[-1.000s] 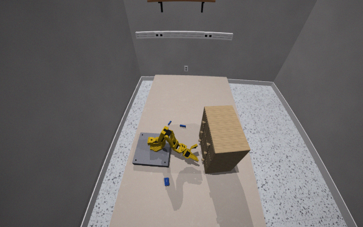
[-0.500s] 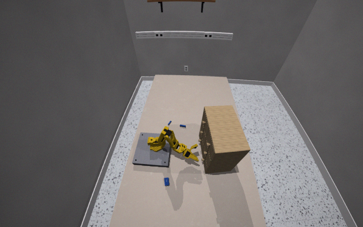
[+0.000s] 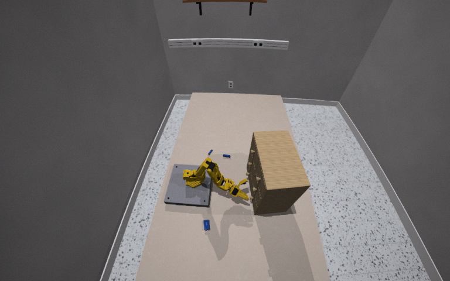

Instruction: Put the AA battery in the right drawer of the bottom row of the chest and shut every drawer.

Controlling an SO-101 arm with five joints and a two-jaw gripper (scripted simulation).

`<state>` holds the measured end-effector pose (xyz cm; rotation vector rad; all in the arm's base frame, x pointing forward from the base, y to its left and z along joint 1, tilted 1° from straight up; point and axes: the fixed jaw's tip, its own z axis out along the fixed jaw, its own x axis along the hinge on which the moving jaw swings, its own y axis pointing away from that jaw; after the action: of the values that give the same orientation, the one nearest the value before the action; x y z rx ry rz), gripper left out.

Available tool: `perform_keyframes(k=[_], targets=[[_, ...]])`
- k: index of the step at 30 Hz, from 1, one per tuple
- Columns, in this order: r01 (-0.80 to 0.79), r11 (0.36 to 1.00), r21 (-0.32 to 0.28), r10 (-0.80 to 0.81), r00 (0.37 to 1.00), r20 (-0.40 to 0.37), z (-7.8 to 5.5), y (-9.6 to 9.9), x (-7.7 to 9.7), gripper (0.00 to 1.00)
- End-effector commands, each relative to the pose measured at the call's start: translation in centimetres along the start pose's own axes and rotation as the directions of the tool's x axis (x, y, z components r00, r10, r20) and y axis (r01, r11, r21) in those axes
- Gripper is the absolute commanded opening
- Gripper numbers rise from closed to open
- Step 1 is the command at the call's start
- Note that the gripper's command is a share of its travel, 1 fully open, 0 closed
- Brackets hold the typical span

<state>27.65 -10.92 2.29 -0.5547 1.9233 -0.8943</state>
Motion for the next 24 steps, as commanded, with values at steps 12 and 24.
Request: perform_keyframes(k=[12, 24], targets=[[0.015, 1.000, -0.022, -0.014, 1.000, 0.015, 1.5, 1.0, -0.3, 0.21], [0.017, 1.000, -0.026, -0.017, 1.000, 0.020, 2.1, 1.3, -0.4, 0.21]])
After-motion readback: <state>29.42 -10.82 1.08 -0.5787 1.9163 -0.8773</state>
